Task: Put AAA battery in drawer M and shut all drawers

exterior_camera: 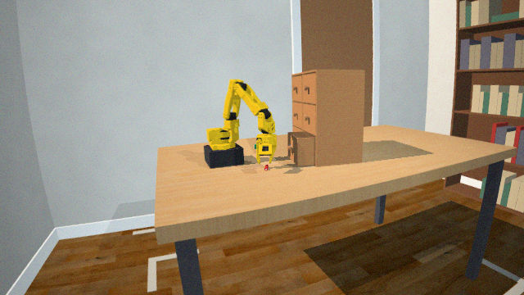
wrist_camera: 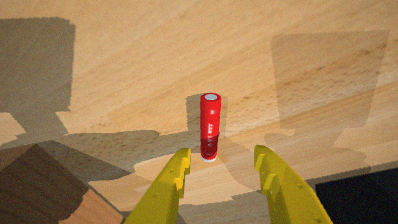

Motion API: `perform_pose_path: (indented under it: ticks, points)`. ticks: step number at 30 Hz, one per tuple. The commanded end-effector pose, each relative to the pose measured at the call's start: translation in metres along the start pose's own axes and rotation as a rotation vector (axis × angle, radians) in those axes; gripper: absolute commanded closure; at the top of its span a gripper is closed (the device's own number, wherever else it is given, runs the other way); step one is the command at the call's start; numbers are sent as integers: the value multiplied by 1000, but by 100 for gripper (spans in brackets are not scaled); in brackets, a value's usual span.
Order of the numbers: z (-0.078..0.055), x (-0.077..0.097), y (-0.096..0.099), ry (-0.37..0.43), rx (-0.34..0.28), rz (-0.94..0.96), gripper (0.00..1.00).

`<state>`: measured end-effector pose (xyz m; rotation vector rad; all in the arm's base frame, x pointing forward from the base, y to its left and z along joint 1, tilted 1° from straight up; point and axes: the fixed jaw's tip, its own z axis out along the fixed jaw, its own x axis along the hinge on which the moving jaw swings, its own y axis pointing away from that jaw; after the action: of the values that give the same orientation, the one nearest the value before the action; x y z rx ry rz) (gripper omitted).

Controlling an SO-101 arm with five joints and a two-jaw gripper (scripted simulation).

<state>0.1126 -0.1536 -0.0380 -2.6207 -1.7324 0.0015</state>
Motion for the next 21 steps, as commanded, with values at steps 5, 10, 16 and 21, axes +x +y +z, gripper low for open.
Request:
perform_pose_path:
  ticks: [5, 10, 16, 21]
  points:
    - [2, 0, -1, 5, 6, 10, 81]
    - [13, 0, -1, 5, 6, 10, 81]
    - [16, 0, -1, 5, 6, 10, 81]
    - [16, 0, -1, 5, 6, 10, 81]
